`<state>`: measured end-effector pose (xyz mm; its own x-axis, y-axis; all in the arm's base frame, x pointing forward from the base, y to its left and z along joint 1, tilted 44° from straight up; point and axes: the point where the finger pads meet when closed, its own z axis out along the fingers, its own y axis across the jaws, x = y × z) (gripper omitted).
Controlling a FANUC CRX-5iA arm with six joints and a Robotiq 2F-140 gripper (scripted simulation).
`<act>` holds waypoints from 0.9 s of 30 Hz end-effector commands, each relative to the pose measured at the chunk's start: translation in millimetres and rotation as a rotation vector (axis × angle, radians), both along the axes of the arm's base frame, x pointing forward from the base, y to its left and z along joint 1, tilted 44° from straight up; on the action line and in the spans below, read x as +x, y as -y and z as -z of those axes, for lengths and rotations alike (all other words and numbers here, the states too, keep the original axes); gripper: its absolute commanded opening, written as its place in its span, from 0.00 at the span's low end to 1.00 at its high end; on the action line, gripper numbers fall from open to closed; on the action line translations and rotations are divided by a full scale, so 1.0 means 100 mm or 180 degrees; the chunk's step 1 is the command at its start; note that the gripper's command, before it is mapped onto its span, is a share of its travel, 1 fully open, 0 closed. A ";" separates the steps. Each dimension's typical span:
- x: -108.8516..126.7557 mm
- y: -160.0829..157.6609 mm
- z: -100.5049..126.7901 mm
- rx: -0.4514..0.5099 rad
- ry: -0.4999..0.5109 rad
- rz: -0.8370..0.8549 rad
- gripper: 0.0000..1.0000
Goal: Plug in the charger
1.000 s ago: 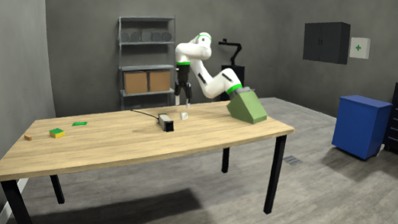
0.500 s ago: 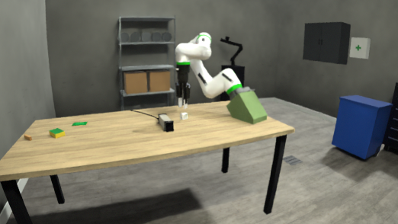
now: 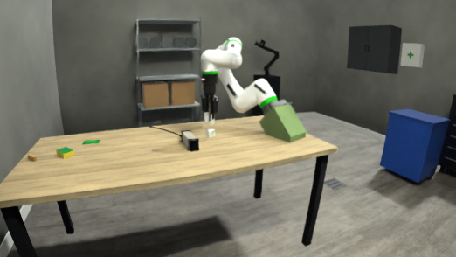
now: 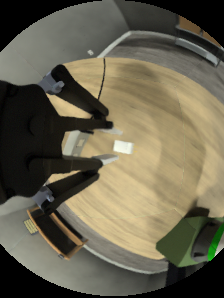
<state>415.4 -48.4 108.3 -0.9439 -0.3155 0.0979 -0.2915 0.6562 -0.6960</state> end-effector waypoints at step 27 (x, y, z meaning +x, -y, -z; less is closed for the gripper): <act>0.05 0.21 0.24 0.0039 0.0006 0.0017 0.38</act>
<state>418.9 -65.7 88.0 -0.9460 -0.3104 0.0936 -0.2867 0.6663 -0.6883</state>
